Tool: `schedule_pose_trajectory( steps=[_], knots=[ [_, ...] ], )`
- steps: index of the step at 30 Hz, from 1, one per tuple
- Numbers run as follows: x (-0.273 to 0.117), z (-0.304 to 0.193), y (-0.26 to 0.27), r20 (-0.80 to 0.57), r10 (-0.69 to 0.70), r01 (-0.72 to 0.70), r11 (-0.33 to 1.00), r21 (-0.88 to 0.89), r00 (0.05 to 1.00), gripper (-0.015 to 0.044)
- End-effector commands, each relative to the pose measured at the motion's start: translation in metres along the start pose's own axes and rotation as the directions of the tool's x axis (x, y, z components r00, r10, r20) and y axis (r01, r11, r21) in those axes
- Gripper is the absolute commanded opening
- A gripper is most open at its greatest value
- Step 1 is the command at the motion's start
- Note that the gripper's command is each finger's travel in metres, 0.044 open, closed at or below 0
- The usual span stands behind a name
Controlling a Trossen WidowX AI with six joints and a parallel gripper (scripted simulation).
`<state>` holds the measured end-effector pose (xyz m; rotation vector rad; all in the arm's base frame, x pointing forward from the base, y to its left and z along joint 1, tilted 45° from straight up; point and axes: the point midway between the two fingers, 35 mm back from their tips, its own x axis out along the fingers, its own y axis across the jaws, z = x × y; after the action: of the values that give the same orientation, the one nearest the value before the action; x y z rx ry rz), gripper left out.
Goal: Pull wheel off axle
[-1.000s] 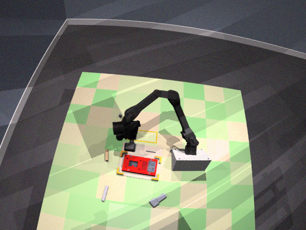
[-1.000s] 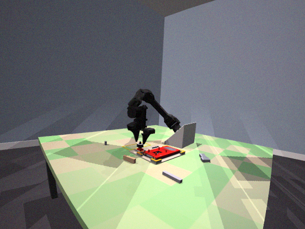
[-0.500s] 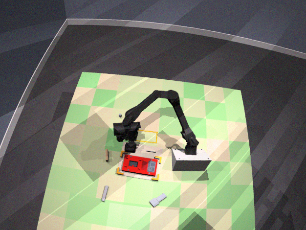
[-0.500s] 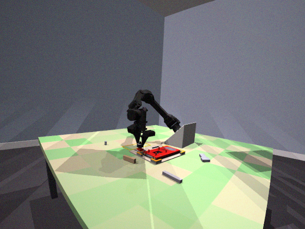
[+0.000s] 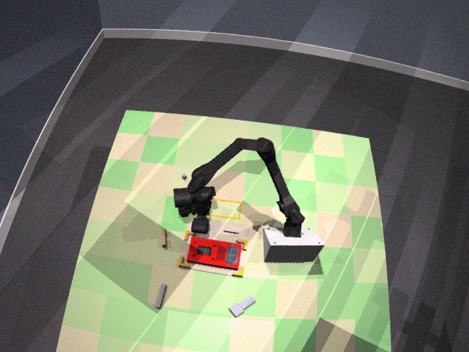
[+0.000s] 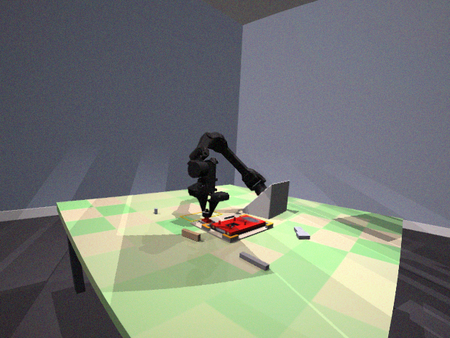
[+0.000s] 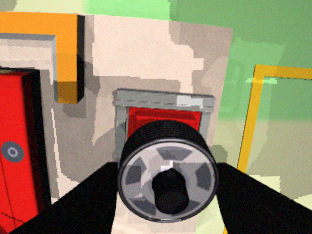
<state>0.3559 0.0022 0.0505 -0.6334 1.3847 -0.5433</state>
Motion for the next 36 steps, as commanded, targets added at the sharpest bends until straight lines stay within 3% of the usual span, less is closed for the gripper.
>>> schedule_pose_trajectory(
  steps=[1,36],
  knots=[
    [-0.002,0.001,0.000,0.002,0.001,-0.001,1.000,0.008,1.000,0.0000],
    [-0.014,0.001,0.000,0.003,0.000,0.000,1.000,0.004,1.000,0.0000]
  ],
)
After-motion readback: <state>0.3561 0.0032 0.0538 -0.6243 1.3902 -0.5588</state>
